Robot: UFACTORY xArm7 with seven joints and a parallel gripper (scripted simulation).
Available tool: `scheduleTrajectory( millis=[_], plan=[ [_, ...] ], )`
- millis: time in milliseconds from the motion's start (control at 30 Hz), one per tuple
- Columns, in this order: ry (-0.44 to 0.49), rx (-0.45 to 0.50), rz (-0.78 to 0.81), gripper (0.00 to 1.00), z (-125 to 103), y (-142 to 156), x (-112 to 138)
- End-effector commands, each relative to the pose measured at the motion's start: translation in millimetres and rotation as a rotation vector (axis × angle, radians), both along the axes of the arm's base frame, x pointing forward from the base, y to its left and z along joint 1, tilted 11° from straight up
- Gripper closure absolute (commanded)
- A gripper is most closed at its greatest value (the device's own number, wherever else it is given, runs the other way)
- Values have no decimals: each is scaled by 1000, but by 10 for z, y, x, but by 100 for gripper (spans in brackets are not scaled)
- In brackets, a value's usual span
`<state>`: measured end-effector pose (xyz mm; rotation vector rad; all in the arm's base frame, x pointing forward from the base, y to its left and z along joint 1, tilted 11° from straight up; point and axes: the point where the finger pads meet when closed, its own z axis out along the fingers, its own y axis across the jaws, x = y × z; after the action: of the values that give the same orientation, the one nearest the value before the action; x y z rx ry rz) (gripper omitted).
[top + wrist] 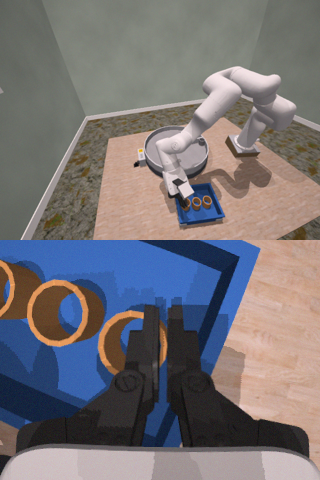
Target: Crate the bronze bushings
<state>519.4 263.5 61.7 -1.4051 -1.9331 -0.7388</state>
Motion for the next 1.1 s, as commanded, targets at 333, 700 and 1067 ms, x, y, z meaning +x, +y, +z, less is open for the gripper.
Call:
scheduleTrajectory(
  millis=[333, 700, 1067],
  plan=[
    [-5, 1, -1, 100, 19, -2, 17],
    [-5, 1, -1, 89, 19, -2, 17],
    [-5, 1, -1, 89, 19, -2, 17]
  ],
)
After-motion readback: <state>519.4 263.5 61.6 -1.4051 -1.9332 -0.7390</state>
